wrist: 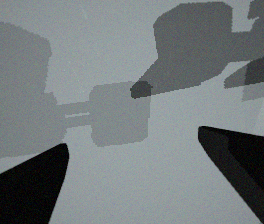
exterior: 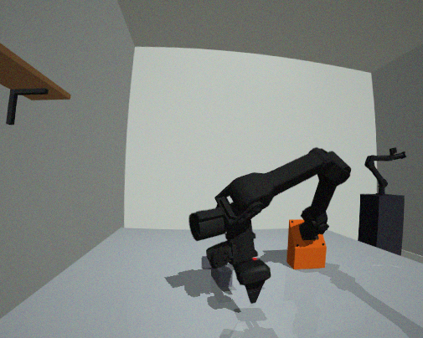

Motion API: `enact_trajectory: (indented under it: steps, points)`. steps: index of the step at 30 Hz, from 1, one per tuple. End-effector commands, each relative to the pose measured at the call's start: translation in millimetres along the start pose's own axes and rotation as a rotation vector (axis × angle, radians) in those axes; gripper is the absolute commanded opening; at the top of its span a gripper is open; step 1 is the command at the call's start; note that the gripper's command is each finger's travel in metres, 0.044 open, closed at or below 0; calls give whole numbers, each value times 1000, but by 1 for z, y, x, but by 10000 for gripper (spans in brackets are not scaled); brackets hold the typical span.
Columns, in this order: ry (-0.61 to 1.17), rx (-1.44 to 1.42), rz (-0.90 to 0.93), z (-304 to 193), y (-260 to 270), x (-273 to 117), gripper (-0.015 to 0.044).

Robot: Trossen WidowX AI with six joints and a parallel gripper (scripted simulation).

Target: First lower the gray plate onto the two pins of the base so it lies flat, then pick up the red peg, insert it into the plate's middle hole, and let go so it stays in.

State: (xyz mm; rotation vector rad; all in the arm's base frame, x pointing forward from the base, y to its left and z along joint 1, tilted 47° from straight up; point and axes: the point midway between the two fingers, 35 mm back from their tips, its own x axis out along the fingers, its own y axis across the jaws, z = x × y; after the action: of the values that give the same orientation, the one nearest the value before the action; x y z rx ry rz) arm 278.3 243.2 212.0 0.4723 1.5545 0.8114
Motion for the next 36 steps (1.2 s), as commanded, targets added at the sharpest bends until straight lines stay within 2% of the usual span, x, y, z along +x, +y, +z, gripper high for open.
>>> enact_trajectory:
  steps: [1,9,11,24,29,36]
  points:
    - [-43,437,-10,15,-65,-25,440]
    - [-130,1305,83,10,-179,-82,440]
    - [-137,1444,110,5,-195,-91,440]
    - [-139,1462,114,5,-197,-90,440]
    - [-138,1461,116,16,-197,-32,440]
    - [-137,1461,117,17,-196,-19,440]
